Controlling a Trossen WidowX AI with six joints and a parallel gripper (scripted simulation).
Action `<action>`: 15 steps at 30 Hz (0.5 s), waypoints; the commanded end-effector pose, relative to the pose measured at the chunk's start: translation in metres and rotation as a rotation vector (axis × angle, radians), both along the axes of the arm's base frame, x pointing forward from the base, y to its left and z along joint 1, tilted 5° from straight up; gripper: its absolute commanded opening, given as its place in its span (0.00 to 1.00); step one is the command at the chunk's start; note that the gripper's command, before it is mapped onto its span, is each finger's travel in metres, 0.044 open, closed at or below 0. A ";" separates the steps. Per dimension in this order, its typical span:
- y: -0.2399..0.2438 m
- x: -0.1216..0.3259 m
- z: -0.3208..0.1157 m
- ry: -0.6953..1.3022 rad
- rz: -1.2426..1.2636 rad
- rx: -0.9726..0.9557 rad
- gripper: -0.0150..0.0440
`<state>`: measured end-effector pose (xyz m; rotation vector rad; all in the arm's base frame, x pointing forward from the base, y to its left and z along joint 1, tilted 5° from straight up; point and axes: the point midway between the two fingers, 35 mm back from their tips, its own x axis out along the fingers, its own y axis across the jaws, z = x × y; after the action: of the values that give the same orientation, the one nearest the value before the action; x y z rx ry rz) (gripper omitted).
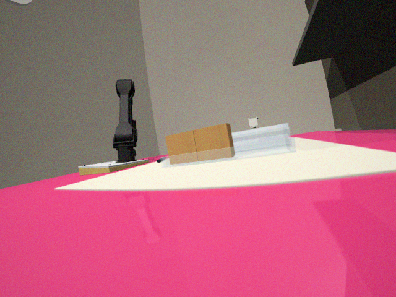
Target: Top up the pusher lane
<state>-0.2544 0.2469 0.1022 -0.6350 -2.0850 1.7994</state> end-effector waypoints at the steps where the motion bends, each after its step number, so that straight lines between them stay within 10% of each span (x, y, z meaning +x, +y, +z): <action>1: 0.001 0.001 0.000 0.000 -0.004 -0.004 0.98; 15: 0.125 0.116 -0.012 0.131 -0.538 -0.393 1.00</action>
<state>-0.1683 0.3489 0.0879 -0.9846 -1.4775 1.8790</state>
